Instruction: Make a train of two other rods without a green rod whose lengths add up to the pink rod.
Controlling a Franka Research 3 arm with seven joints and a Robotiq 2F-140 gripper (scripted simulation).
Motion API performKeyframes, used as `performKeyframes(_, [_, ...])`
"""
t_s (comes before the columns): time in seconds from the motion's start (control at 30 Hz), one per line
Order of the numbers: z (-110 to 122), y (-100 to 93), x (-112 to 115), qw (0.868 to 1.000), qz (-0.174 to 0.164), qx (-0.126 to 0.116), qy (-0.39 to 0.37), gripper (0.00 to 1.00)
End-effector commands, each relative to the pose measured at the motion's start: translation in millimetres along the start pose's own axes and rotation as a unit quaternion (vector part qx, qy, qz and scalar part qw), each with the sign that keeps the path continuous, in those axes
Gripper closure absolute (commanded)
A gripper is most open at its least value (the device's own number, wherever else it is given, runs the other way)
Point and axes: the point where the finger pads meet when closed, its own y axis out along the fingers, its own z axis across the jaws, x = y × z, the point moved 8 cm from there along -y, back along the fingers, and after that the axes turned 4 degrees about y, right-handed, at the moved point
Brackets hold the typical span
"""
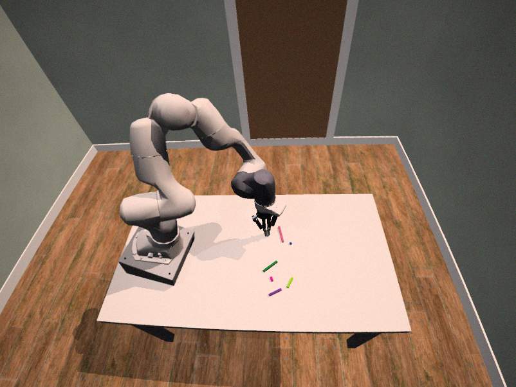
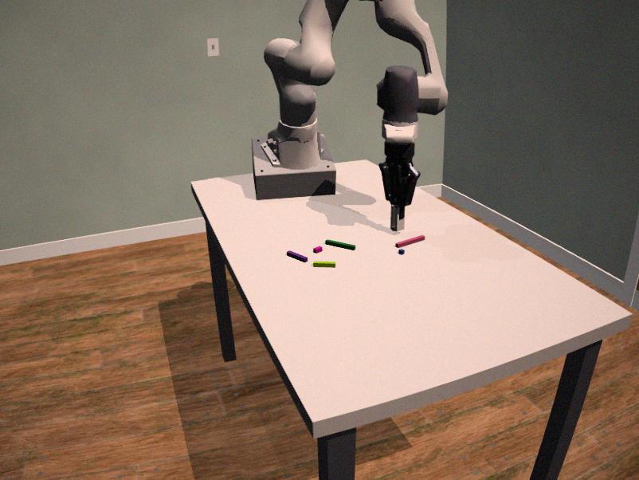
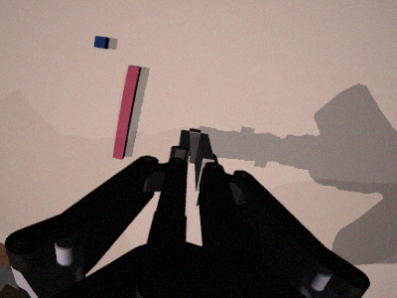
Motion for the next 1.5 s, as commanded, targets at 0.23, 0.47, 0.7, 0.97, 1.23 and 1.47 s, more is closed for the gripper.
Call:
performKeyframes(0.23, [-2,-0.3,0,1.0,0.0,-0.002,-0.004,0.97])
performKeyframes(0.47, [-2,3.5,0,1.0,0.0,-0.002,-0.004,0.97])
performKeyframes(0.7, [-2,8.1,0,1.0,0.0,-0.002,-0.004,0.97])
performKeyframes(0.97, [-2,11.5,0,1.0,0.0,-0.002,-0.004,0.97])
performKeyframes(1.23, [-2,11.5,0,1.0,0.0,-0.002,-0.004,0.97])
performKeyframes(1.47, [-2,11.5,0,1.0,0.0,-0.002,-0.004,0.97])
